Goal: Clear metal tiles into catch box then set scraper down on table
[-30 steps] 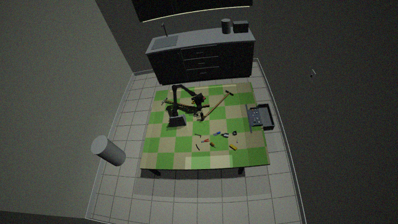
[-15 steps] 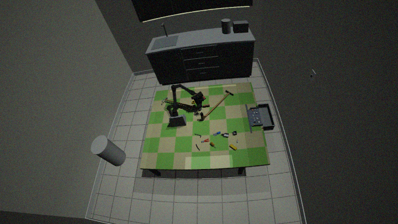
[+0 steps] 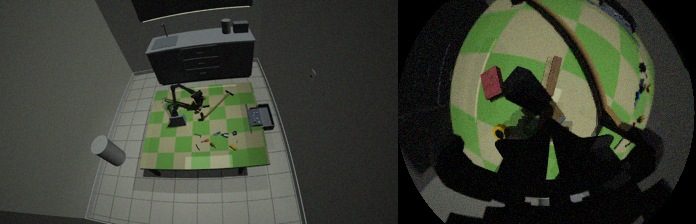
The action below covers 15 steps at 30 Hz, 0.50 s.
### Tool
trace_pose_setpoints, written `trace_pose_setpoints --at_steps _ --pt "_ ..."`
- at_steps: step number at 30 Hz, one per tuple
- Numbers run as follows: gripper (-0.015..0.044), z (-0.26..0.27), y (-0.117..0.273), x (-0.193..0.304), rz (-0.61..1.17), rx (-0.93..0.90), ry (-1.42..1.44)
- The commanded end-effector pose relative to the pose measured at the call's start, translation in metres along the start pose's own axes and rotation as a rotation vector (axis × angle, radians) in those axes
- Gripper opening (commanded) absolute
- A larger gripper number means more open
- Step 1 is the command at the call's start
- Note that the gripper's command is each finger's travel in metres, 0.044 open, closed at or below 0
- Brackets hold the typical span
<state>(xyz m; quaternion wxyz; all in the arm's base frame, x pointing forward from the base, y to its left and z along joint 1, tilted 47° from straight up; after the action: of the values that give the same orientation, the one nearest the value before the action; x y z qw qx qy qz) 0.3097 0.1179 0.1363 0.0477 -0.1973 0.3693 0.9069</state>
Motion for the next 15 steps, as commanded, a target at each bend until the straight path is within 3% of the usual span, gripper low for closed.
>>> trace_pose_setpoints --at_steps 1,15 --pt "0.0000 0.010 0.001 -0.002 -0.004 -0.007 0.009" --pt "0.0000 0.031 0.002 -0.004 -0.008 -0.011 0.008"
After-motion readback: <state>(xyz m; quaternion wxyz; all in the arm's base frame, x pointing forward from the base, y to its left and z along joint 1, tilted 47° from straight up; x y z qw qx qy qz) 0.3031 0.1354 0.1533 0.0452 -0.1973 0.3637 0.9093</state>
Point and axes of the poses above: the point midway between the two fingers, 35 mm back from their tips, its own y axis back along the fingers, its own z axis across the jaws, x = y × z, the point moved 3 cm from there along y, back along the fingers, and after that the axes turned 5 degrees about y, right-handed, at the moved point
